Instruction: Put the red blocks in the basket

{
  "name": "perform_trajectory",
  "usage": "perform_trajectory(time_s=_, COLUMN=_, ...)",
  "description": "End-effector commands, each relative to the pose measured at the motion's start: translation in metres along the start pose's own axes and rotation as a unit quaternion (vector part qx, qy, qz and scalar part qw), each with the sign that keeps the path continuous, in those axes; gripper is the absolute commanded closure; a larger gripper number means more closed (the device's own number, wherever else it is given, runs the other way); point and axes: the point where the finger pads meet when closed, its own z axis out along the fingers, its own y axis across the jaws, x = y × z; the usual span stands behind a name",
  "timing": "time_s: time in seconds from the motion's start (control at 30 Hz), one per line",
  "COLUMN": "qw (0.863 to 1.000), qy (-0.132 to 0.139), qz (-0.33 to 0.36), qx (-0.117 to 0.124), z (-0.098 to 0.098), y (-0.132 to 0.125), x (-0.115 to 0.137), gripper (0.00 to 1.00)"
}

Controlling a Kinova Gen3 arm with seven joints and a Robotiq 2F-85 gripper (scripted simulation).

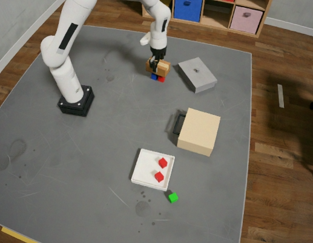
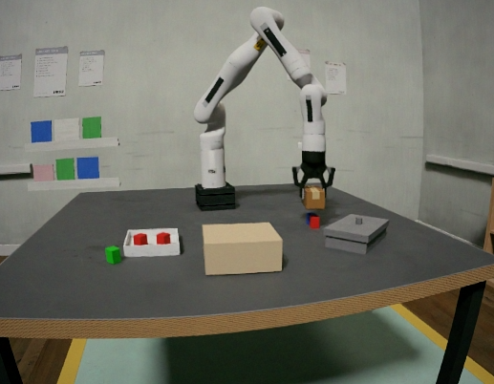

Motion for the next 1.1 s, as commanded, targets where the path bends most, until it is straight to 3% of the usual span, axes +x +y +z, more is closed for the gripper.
perform_trajectory(time_s=0.0, qw=1.0, qy=0.0, qz=0.0, qx=-0.001, z=-0.02, y=0.0, x=0.0, gripper=0.33)
perform_trajectory(time_s=0.23, qw=1.0, qy=0.0, qz=0.0, qx=-0.001, z=-0.051, y=0.0, x=0.0, gripper=0.33)
perform_trajectory(time_s=0.6, qw=1.0, qy=0.0, qz=0.0, qx=-0.001, z=-0.078, y=0.0, x=0.0, gripper=0.33)
perform_trajectory(time_s=1.07, qw=1.0, qy=0.0, qz=0.0, qx=-0.001, z=-0.088, y=0.0, x=0.0, gripper=0.33)
